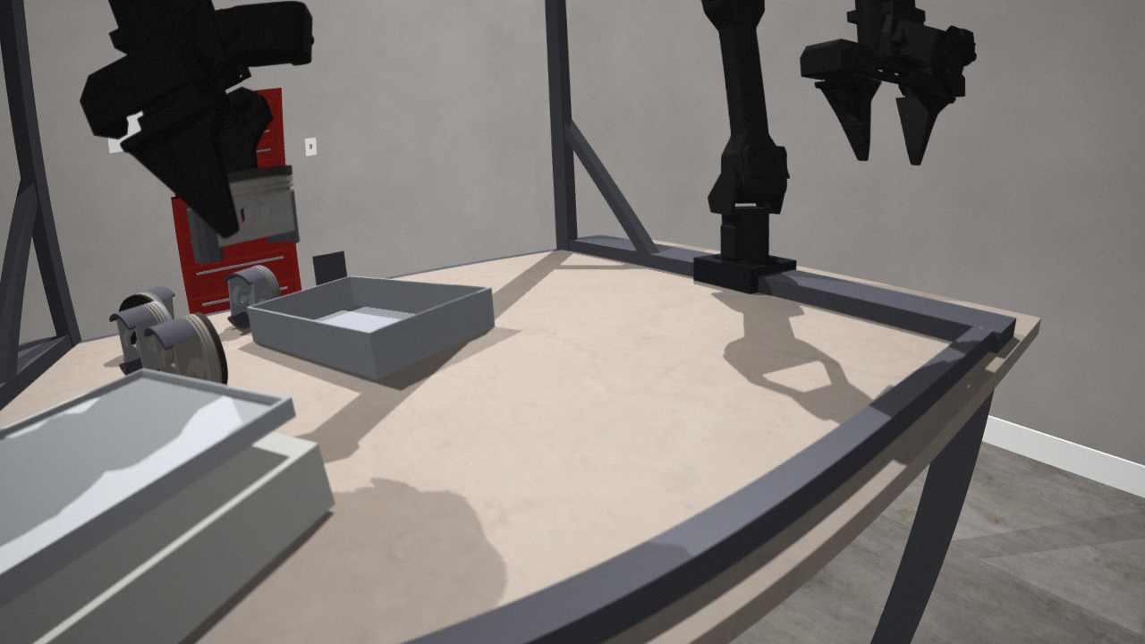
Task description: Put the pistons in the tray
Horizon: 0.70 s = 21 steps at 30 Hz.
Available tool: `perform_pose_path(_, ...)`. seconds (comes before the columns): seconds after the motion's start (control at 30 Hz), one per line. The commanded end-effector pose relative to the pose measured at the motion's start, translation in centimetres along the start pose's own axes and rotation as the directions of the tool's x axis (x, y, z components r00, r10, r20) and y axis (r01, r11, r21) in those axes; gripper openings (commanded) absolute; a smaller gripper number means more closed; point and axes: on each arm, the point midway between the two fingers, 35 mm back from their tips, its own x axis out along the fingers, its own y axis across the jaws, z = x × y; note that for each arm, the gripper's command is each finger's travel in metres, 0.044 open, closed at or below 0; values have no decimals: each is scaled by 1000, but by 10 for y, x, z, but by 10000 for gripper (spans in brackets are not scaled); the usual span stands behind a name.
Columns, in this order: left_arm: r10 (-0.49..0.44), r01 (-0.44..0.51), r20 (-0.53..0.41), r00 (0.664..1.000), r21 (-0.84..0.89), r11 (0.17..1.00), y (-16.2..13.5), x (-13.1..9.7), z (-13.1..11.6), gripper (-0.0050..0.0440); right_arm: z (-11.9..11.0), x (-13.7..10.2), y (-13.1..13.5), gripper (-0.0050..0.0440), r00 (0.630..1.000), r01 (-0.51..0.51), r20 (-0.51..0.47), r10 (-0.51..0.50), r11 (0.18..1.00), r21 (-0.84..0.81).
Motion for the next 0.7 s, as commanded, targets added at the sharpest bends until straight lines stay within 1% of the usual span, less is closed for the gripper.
perform_pose_path(0.0,-1,1,18,1000,2,1000,0,-5,4,400,4,3,0,158,1000,3,24,-3,1000,3)
perform_pose_path(0.27,-1,1,18,1000,2,1000,0,-5,4,400,2,16,0,158,1000,3,25,-3,1000,3)
perform_pose_path(0.33,-1,1,18,1000,2,1000,0,-5,4,400,2,16,0,158,1000,3,25,-3,1000,3)
perform_pose_path(0.37,-1,1,18,1000,2,1000,0,-5,4,400,6,12,0,158,999,3,44,-3,1000,4)
perform_pose_path(0.43,-1,1,18,1000,2,1000,0,-5,4,400,1,21,0,158,1000,3,25,-3,1000,3)
perform_pose_path(0.67,-1,1,18,1000,2,1000,0,-5,4,400,-1,32,0,158,1000,3,25,-3,1000,3)
